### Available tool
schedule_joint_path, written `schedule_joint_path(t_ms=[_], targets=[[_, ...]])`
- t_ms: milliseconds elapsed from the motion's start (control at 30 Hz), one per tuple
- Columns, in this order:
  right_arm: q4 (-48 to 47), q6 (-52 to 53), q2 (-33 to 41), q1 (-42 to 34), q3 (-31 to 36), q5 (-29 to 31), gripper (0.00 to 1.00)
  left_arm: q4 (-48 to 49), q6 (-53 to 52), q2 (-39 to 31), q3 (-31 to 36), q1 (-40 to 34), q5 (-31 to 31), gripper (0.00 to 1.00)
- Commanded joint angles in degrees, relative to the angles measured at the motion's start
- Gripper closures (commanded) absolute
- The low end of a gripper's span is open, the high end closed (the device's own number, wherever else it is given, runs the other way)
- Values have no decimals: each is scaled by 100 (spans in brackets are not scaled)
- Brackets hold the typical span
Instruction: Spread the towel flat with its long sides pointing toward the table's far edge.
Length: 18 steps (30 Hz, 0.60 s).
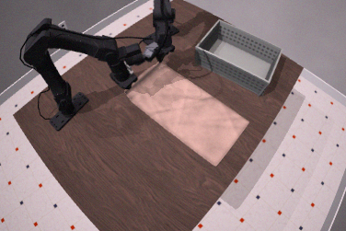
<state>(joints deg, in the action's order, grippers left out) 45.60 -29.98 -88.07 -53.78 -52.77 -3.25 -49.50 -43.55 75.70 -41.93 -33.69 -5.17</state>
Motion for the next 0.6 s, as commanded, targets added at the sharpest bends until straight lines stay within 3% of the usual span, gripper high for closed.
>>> schedule_joint_path(t_ms=[0, 233, 367, 500, 567], targets=[[282, -79, 212, 124, -244, -71, 100, -224, -114, -232, -281, 137, -59, 100], [910, -189, 334, 540, -994, -155, 100, -851, -184, -300, -1076, 630, -167, 100], [976, -204, 213, 517, -1061, -171, 100, -915, -207, -273, -1143, 653, -187, 100], [1460, -206, 110, 878, -1776, -233, 100, -1386, -103, -34, -1888, 1022, -264, 100], [1510, -215, 116, 884, -1834, -241, 100, -1437, -115, 6, -1946, 1033, -276, 100]])
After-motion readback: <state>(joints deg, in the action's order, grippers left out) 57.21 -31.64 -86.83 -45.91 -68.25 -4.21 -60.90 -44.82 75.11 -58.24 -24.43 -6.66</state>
